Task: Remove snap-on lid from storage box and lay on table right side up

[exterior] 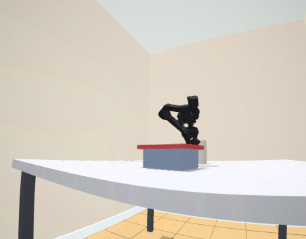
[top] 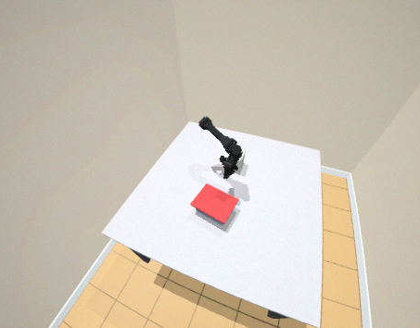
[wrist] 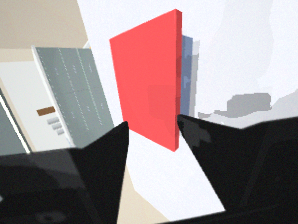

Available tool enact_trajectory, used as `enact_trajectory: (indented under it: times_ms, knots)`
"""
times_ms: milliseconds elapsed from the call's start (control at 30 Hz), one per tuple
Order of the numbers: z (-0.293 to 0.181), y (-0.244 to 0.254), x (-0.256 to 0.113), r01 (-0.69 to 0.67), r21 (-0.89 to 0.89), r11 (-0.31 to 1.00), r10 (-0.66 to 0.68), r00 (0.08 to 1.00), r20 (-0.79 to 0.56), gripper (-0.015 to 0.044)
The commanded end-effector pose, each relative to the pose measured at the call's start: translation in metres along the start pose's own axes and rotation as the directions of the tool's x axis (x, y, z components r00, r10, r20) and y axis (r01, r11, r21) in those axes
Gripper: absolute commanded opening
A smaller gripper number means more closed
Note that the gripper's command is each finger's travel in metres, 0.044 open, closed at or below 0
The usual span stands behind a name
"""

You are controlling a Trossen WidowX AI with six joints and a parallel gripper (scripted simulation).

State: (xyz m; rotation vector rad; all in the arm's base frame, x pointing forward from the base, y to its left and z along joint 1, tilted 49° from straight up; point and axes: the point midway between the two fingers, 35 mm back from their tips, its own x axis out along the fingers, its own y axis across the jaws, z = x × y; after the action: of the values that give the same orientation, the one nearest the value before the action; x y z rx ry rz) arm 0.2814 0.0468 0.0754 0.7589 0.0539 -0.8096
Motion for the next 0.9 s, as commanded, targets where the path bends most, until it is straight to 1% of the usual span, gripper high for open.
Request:
enact_trajectory:
  times_ms: [0,133,300,400,633,867]
  knots:
    - [0.000,0.000,0.000,0.001,-0.002,1.000,-0.001,1.000,-0.001,0.0235]
    - [-0.003,-0.005,0.003,-0.005,0.015,1.000,0.005,1.000,0.008,0.0235]
    - [-0.006,-0.034,0.029,-0.001,0.016,1.000,0.001,1.000,0.006,0.0235]
    - [-0.001,-0.047,0.038,-0.008,0.014,1.000,0.008,1.000,0.011,0.0235]
    - [-0.001,-0.048,0.039,-0.008,0.014,1.000,0.007,1.000,0.011,0.0235]
    - [-0.002,-0.047,0.048,-0.001,0.015,1.000,0.001,1.000,0.007,0.0235]
